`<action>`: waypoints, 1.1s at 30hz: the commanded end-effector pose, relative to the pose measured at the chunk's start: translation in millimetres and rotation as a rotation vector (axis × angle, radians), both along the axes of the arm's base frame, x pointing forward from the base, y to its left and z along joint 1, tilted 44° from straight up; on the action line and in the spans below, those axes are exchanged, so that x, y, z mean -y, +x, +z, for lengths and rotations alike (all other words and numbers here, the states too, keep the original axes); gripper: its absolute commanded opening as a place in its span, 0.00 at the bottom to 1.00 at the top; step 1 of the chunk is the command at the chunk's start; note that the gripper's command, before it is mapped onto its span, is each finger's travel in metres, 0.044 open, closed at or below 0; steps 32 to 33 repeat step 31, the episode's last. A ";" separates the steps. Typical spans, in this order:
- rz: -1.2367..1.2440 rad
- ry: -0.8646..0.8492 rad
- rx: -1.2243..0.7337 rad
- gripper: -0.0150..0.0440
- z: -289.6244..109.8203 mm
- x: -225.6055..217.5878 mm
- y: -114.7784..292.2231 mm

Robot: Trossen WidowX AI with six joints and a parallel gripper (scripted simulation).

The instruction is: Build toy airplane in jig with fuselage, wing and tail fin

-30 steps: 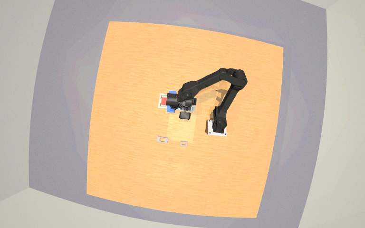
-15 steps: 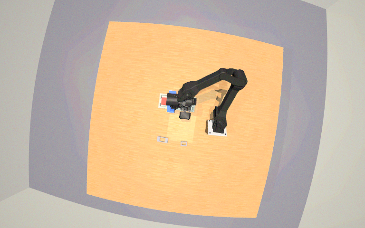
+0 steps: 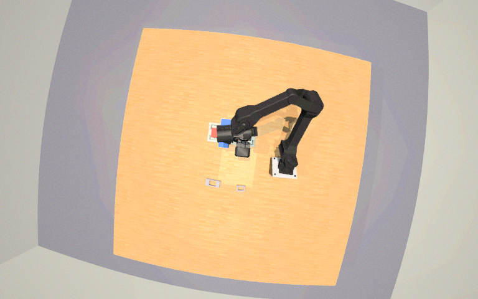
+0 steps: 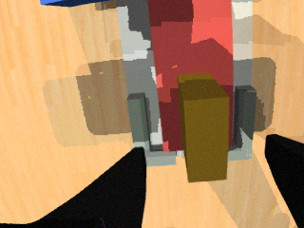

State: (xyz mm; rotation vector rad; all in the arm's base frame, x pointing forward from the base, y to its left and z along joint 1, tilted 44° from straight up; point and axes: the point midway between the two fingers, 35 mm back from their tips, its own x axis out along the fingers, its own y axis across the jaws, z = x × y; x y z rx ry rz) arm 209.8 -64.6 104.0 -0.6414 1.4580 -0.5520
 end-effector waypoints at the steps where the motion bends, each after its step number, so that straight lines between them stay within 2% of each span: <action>1: 0.010 0.003 0.012 0.69 30.7 -31.3 1.4; 4: 0.009 -0.005 0.011 0.69 45.1 -43.2 -2.4; 33: 0.009 -0.005 0.011 0.69 45.7 -42.8 -0.6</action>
